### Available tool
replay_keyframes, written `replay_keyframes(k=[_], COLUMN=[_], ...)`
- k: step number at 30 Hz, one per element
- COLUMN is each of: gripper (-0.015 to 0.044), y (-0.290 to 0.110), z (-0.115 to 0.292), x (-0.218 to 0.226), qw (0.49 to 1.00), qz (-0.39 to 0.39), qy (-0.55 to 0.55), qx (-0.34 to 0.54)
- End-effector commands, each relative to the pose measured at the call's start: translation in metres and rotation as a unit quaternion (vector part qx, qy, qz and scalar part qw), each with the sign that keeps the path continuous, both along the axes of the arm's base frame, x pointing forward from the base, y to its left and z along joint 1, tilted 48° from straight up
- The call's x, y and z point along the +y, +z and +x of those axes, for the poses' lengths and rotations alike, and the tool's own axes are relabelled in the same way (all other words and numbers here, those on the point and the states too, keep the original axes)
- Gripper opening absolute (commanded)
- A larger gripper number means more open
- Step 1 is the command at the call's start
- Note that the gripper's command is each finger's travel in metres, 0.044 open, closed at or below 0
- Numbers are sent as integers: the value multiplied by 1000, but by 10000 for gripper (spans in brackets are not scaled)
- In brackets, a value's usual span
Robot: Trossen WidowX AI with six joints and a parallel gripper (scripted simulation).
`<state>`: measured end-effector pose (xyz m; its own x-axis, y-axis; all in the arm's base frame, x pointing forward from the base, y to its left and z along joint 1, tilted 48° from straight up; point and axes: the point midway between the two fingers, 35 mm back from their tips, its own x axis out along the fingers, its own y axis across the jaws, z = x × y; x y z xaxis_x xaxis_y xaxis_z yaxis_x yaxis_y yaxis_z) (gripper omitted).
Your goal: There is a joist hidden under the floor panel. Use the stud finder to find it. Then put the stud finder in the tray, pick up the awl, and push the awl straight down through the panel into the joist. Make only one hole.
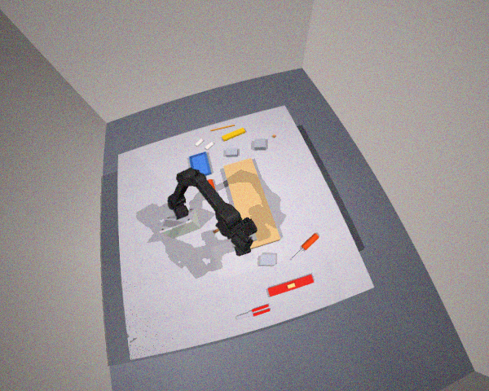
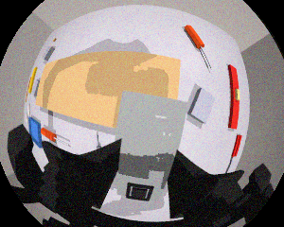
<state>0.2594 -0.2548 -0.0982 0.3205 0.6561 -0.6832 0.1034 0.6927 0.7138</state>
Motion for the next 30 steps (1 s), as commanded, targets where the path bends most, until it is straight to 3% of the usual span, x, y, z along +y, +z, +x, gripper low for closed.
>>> replay_keyframes(k=[1,15,30], gripper=[0,0,0], y=[0,3,-7], z=[19,77,82], x=[-3,-2,7], qw=[1000,1000,1000], qz=[2,7,7], qy=[-3,-2,-2], qx=[-2,-5,-6])
